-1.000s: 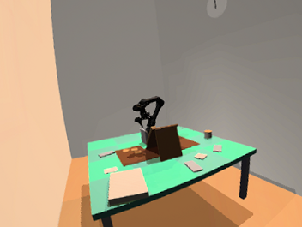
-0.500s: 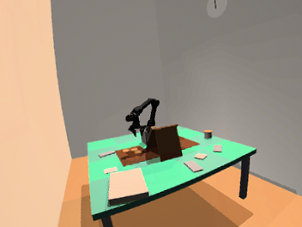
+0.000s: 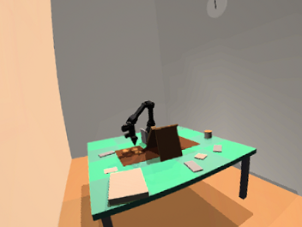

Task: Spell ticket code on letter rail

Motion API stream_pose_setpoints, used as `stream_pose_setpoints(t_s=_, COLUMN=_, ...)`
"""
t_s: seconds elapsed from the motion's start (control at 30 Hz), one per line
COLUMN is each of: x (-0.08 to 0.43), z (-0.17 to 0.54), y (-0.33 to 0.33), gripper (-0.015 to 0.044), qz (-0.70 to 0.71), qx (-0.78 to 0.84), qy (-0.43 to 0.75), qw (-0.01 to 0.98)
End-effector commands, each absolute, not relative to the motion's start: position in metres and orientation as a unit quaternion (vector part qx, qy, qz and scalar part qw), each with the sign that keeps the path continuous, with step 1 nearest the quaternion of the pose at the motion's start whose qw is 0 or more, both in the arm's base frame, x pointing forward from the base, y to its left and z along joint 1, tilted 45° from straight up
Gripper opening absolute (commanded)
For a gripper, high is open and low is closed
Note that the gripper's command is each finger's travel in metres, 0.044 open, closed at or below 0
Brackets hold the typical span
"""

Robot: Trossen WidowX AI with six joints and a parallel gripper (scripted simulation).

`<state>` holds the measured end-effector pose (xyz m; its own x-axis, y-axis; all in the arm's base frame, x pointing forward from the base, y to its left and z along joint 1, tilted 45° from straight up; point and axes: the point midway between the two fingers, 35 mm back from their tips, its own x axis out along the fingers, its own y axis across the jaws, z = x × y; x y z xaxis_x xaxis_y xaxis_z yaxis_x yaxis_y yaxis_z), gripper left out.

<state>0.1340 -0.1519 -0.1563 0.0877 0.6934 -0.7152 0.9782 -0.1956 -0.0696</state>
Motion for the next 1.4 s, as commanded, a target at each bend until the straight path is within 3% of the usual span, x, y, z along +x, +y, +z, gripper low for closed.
stream_pose_setpoints(t_s=0.0, x=0.131, z=-0.160, y=-0.150, gripper=0.0340, qz=-0.336, qx=0.704, qy=0.591, qw=0.207)
stream_pose_setpoints(t_s=1.37, x=0.132, z=-0.188, y=-0.120, gripper=0.0340, qz=-0.335, qx=0.704, qy=0.591, qw=0.207)
